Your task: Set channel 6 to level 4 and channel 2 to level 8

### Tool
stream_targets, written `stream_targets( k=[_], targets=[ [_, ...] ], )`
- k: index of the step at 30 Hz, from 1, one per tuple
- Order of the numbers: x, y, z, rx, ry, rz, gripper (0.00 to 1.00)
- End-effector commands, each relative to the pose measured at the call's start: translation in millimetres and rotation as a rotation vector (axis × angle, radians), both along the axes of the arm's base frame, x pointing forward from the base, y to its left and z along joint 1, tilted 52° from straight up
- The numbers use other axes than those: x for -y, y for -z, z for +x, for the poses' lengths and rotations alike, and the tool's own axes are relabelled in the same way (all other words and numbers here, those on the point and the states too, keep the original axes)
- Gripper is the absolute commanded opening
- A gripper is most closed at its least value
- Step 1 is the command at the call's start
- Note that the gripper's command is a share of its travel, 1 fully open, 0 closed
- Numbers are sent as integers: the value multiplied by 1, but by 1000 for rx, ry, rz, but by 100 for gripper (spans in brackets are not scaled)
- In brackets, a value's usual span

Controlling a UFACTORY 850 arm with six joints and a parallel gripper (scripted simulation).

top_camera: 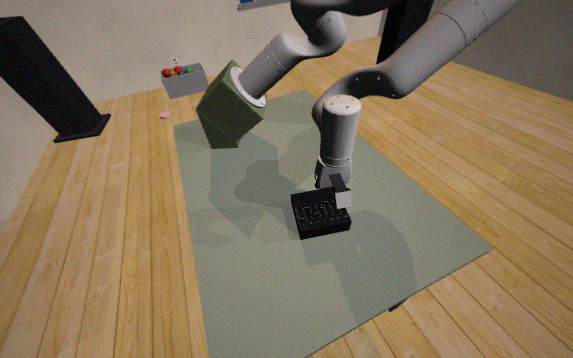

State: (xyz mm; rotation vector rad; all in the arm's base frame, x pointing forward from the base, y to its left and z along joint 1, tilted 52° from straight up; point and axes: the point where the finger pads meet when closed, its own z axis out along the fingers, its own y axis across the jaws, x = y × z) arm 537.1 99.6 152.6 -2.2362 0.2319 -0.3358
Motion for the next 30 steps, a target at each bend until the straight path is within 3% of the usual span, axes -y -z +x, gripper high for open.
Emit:
stream_targets(
  k=[1,30],
  targets=[
    [1,0,1,1,1,0,0],
    [4,-2,12,1,1,0,0]
  ],
)
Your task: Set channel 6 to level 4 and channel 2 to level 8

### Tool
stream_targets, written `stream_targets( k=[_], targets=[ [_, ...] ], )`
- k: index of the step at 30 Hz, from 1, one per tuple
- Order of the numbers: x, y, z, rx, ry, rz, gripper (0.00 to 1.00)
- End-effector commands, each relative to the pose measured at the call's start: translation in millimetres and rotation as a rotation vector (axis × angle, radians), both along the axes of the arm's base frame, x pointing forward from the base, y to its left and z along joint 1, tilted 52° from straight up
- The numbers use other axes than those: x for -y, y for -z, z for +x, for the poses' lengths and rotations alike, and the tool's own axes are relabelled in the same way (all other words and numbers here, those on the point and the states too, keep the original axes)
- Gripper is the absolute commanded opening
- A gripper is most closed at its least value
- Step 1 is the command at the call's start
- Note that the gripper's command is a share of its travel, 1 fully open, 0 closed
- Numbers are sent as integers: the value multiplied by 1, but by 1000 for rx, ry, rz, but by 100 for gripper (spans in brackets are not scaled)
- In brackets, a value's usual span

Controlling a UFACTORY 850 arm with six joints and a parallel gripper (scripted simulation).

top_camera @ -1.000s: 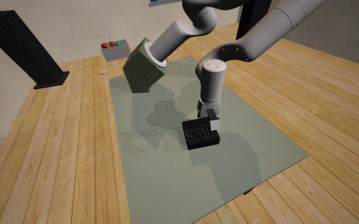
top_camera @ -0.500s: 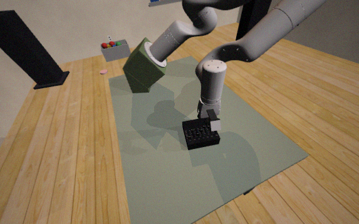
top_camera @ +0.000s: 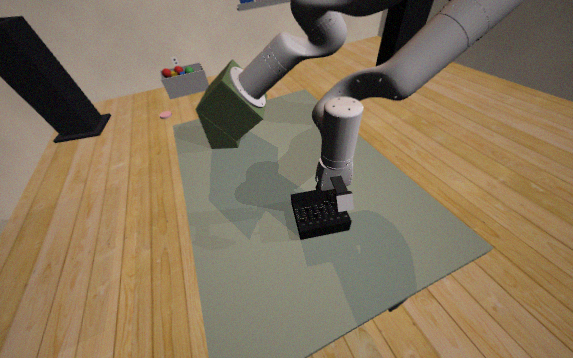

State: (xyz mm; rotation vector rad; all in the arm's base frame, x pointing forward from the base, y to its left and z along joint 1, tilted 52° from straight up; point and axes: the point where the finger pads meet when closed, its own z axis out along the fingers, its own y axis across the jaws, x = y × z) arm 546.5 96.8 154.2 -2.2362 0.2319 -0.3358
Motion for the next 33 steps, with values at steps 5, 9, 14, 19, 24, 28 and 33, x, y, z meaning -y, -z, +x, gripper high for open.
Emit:
stream_targets(
  k=[5,9,14,19,24,28,33],
  targets=[
    [2,-1,5,1,1,0,0],
    [2,-1,6,1,1,0,0],
    [3,-2,9,1,1,0,0],
    [4,-2,12,1,1,0,0],
    [4,-3,13,1,1,0,0],
    [5,-3,15,1,1,0,0],
    [5,-3,16,1,1,0,0]
  ],
)
